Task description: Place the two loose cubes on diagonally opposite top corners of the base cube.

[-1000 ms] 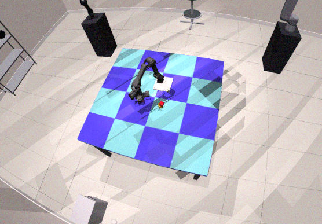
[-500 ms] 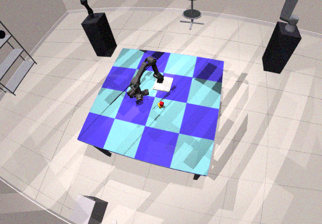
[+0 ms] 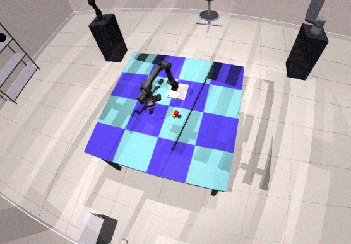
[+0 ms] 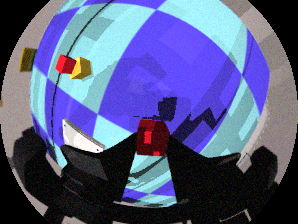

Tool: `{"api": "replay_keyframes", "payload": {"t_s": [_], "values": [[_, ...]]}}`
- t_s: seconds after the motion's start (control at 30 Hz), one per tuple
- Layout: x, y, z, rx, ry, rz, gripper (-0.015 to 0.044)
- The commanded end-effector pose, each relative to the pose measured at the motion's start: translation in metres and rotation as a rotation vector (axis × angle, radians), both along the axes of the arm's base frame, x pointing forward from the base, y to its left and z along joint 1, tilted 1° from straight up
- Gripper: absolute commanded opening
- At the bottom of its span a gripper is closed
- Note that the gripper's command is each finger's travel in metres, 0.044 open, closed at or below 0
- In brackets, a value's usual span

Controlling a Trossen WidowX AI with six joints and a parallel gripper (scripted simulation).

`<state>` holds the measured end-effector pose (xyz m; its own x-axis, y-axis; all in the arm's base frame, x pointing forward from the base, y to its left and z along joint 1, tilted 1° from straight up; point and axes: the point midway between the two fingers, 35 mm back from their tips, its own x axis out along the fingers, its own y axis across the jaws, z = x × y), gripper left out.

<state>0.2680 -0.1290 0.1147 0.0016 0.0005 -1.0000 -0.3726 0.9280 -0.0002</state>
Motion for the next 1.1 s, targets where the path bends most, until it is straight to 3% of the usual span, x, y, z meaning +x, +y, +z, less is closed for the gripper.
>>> {"api": "replay_keyframes", "payload": {"t_s": [0.0,0.37,1.07], "values": [[0.0,-0.001,0.013,-0.007,-0.006,-0.005,0.0105],[-0.001,0.005,0.03,-0.007,-0.006,0.018,0.0105],[0.02,0.07,0.029,0.0,-0.013,0.371,0.0105]]}}
